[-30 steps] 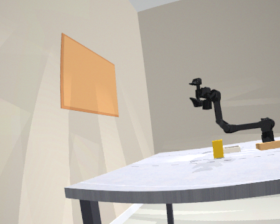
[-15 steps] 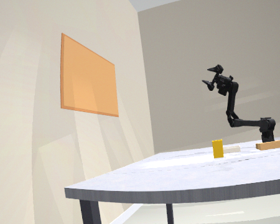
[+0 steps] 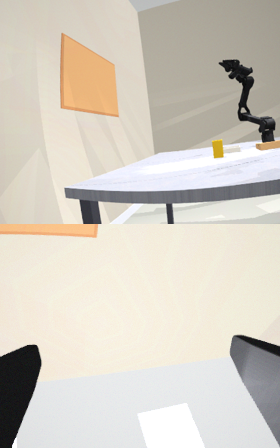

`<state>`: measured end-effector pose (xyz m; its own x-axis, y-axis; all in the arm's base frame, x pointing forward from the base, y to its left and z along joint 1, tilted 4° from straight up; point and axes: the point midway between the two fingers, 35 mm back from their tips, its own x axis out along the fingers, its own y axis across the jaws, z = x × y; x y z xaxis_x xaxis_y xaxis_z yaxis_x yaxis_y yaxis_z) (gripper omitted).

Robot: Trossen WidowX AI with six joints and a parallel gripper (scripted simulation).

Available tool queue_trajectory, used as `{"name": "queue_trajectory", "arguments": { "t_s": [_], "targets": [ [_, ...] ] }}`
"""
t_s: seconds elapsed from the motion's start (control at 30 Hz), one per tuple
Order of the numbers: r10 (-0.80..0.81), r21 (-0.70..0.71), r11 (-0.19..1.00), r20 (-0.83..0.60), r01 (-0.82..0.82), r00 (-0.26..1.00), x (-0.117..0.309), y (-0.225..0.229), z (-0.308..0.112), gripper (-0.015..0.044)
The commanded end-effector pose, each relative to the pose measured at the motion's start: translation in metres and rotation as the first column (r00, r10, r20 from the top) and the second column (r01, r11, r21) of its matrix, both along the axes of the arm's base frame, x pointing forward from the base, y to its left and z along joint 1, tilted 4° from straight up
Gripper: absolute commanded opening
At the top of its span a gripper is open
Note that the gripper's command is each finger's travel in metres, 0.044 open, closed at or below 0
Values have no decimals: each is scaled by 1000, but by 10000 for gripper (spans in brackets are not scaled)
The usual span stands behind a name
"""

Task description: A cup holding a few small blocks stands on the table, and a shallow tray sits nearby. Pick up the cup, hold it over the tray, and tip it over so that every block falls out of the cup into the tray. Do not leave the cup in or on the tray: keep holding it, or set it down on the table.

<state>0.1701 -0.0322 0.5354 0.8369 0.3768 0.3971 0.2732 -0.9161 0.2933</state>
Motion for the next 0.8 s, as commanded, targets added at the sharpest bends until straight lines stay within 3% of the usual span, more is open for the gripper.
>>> {"name": "queue_trajectory", "arguments": {
  "t_s": [0.0,0.17,0.33,0.57,0.77],
  "targets": [
    [-91,-163,981,118,110,989,-21,25,0,440],
    [-187,-376,879,292,293,938,-41,63,-9,440],
    [-218,-548,698,452,461,865,-49,103,-28,440],
    [-156,-696,345,618,629,770,-41,154,-72,440],
    [-34,-729,2,684,684,729,-19,186,-124,440]
  ]
}}
